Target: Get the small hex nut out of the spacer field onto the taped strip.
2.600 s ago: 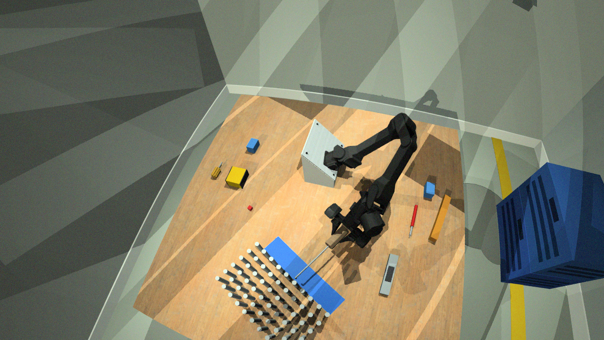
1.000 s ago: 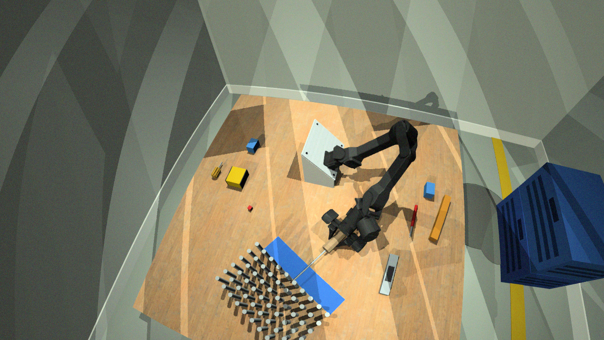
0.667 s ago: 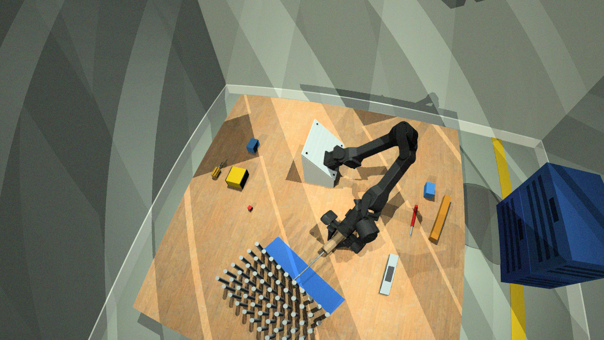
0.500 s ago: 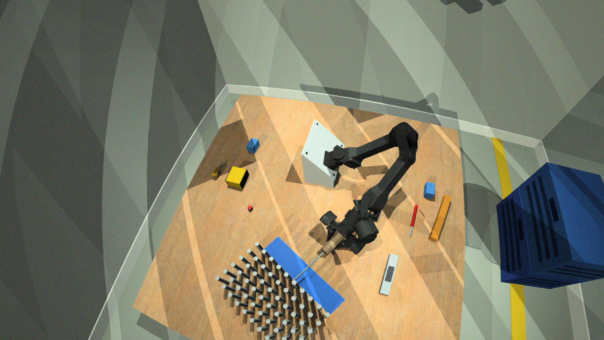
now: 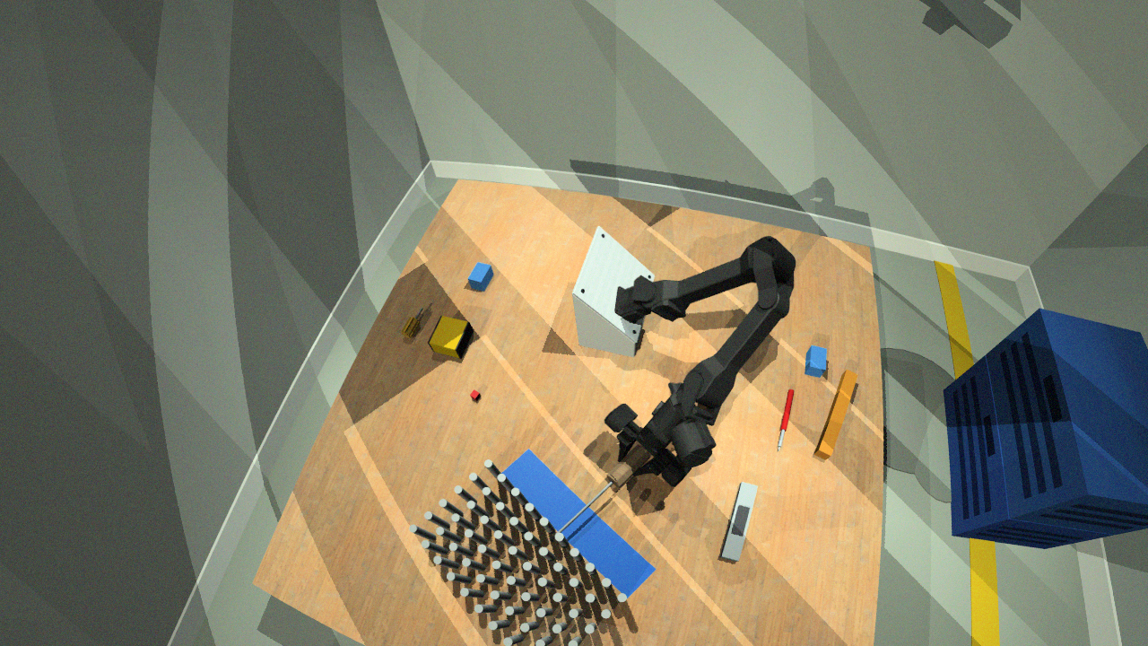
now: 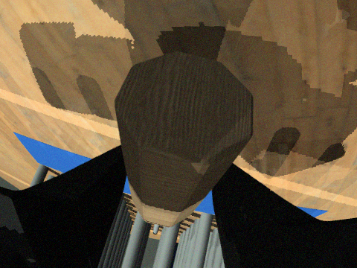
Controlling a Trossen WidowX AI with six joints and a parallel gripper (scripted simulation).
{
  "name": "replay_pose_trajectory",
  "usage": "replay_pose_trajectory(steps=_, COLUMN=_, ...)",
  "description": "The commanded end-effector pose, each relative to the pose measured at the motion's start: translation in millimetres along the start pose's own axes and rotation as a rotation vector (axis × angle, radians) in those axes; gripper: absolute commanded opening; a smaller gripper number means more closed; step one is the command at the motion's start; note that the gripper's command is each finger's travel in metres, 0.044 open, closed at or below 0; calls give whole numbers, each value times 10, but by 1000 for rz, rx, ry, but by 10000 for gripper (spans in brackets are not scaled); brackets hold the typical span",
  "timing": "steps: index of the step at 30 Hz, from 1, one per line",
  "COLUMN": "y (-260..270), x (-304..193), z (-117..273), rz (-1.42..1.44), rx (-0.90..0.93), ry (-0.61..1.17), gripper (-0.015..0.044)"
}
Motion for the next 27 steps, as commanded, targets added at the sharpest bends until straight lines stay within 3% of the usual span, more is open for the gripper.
replay_pose_trajectory(steps=1, y=-2, x=-42, z=-3, rz=2, rx=-4, ry=8, gripper=0)
replay_pose_trajectory(steps=27, y=3, x=-178, z=-92, rz=3, rx=-4, ry=9, gripper=0)
Point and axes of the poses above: the point midway between the two fingers, 35 mm back from their tips, its own z axis back along the fingers, its own y axis across the jaws, x = y × z, the point moved 8 cm from there along z, back along the fingers, and after that the axes turned 3 degrees about z, right-handed, at the moved point
